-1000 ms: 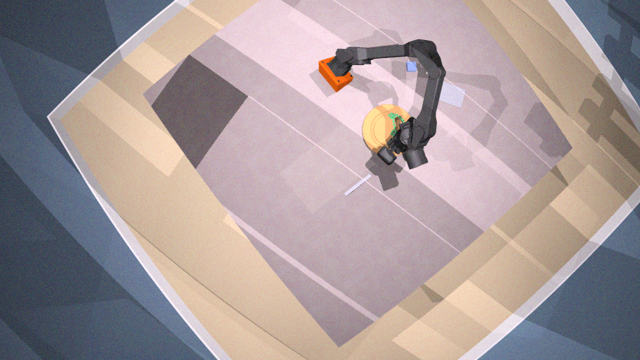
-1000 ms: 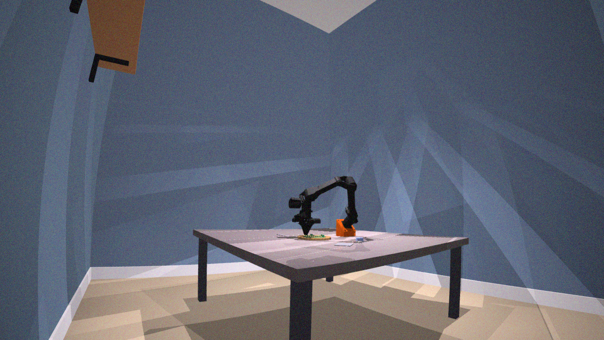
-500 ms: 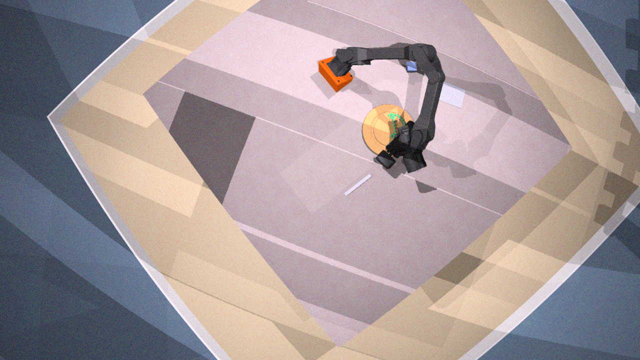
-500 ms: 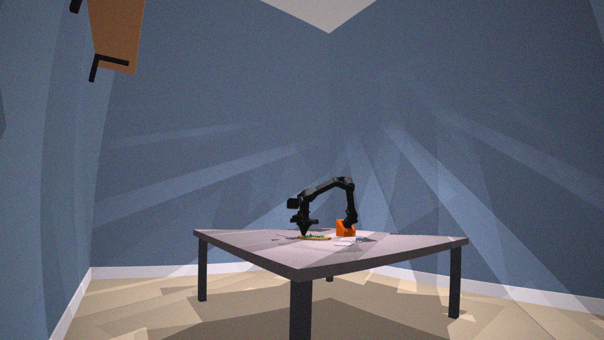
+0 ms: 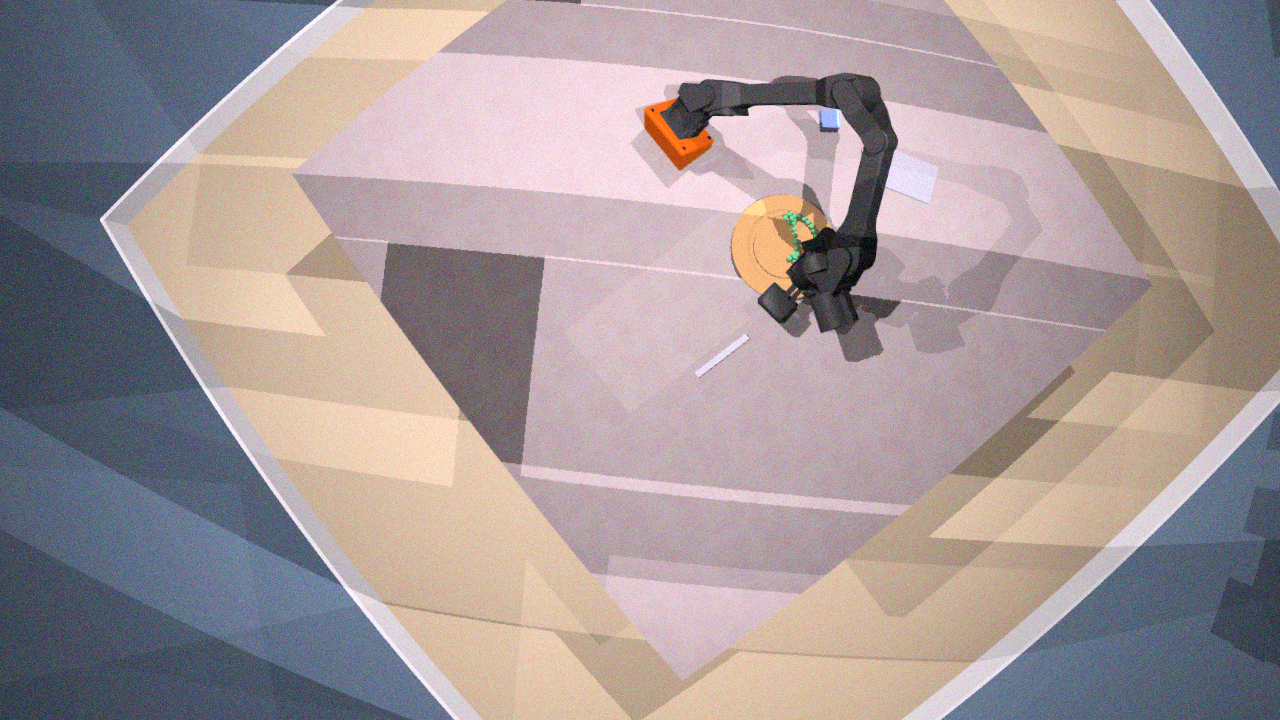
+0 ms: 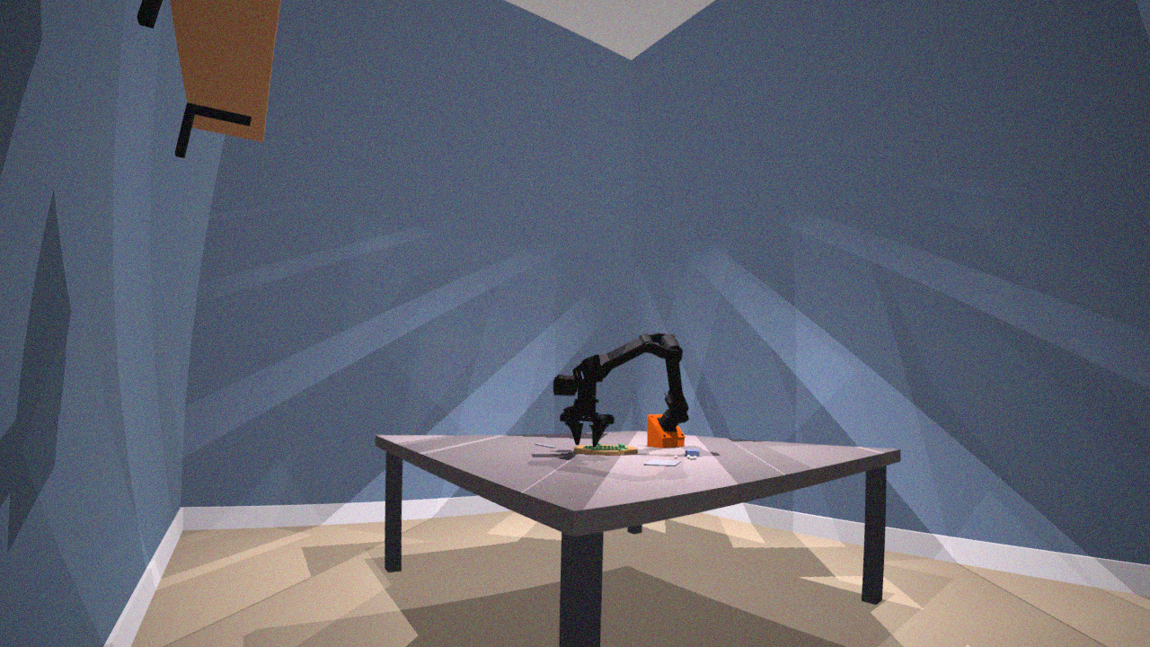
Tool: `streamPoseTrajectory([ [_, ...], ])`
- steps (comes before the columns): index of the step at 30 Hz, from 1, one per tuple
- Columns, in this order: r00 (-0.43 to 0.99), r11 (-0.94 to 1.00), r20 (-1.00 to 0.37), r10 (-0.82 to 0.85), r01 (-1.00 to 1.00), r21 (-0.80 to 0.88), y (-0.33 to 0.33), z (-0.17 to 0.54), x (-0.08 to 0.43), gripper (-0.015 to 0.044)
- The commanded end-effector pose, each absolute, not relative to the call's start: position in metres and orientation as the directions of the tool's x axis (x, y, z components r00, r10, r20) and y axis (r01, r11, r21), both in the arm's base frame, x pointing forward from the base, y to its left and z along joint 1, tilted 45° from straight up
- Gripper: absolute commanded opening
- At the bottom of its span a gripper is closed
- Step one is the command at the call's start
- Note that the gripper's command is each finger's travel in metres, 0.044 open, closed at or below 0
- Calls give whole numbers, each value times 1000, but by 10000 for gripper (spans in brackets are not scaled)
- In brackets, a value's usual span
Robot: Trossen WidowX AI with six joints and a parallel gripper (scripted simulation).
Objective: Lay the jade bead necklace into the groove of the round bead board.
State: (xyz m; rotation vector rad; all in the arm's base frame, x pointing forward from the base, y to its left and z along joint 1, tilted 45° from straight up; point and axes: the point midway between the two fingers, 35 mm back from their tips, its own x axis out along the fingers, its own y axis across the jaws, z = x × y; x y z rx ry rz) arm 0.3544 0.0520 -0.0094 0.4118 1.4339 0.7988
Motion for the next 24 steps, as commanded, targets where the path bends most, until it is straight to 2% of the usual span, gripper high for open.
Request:
streamPoseTrajectory([
  [1, -55, 684, -712, 700, -237, 690, 52, -9, 354, 440],
  [23, -55, 685, -713, 699, -238, 689, 49, -7, 355, 440],
  [24, -55, 688, -713, 699, -221, 691, 49, -6, 354, 414],
])
